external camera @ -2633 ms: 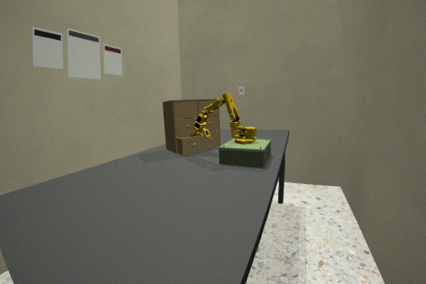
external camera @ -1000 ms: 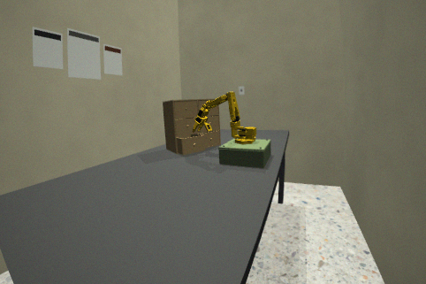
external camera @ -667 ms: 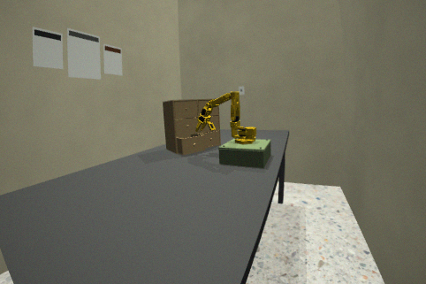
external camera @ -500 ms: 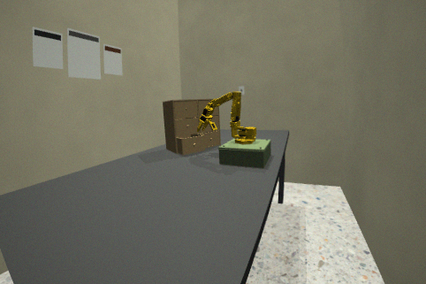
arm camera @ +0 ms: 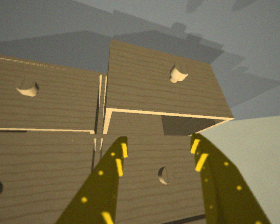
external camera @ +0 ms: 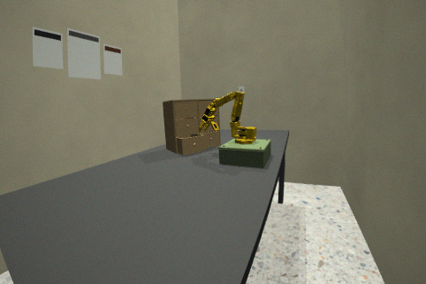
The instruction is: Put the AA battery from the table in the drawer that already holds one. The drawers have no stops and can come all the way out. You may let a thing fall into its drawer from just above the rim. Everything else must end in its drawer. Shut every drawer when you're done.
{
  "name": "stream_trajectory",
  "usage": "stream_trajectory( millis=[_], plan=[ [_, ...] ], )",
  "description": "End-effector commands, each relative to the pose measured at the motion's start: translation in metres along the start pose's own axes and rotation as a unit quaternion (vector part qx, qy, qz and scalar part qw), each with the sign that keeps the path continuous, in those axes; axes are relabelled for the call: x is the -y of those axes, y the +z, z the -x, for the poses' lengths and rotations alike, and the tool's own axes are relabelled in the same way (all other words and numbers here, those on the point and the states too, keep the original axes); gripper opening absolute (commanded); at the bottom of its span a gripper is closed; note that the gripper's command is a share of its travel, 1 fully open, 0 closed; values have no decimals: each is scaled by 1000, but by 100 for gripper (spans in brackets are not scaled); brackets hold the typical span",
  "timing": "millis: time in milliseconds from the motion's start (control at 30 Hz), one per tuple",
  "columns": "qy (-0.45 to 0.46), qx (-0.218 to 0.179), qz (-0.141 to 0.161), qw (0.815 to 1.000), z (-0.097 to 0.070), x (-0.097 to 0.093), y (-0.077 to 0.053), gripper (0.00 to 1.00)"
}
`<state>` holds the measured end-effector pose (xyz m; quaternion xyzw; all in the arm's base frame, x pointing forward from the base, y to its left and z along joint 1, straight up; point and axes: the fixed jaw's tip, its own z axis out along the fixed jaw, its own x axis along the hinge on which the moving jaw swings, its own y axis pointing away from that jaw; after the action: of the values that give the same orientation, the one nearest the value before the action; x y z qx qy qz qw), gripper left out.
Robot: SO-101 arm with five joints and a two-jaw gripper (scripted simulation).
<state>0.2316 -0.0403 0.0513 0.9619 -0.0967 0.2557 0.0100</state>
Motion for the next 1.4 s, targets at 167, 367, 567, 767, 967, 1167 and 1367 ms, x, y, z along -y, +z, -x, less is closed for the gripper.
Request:
stream_trajectory(
  millis=[167, 367, 567, 767, 967, 1167, 1367],
  plan=[
    [93, -28, -13, 995, 0, 8, 9, 25],
    [146, -40, -22, 988, 1, 12, 15, 25],
    [200, -50, -33, 978, 3, 16, 20, 25],
    [263, -60, -48, 962, 5, 21, 26, 25],
    [305, -66, -59, 948, 7, 25, 29, 25],
    [366, -73, -77, 925, 9, 30, 34, 25],
    [425, -78, -96, 897, 12, 36, 37, 24]
  ],
)
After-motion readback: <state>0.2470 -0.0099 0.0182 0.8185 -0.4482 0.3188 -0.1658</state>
